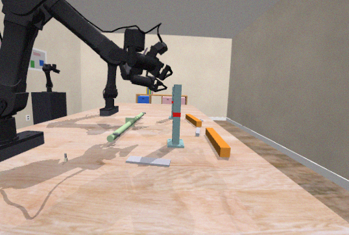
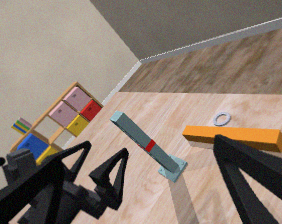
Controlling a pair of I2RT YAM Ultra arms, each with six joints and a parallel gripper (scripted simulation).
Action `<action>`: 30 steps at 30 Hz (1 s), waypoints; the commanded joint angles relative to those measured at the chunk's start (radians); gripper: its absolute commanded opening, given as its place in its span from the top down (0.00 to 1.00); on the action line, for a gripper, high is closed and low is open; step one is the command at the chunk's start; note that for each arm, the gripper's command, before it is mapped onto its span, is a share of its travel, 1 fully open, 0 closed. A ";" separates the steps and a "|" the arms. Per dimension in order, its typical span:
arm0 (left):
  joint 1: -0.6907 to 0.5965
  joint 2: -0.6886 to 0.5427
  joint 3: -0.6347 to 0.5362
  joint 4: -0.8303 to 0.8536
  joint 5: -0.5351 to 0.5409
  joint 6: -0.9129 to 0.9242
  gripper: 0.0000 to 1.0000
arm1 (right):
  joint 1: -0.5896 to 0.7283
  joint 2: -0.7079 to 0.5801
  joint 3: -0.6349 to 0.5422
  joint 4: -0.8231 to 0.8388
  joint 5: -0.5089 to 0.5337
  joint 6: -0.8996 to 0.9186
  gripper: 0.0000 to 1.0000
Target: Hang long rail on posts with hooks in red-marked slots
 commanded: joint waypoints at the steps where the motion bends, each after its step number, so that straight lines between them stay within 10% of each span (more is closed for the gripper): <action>1: 0.000 -0.021 0.017 0.007 -0.006 -0.001 0.00 | 0.000 -0.011 0.009 -0.006 0.000 -0.004 0.00; 18: 0.000 -0.007 0.006 0.005 -0.001 0.000 0.00 | 0.000 -0.007 0.006 0.005 0.000 0.000 0.00; 30: 0.083 -0.151 -0.212 0.118 0.291 -0.044 0.00 | 0.003 -0.191 -0.249 -0.055 0.355 -0.285 0.00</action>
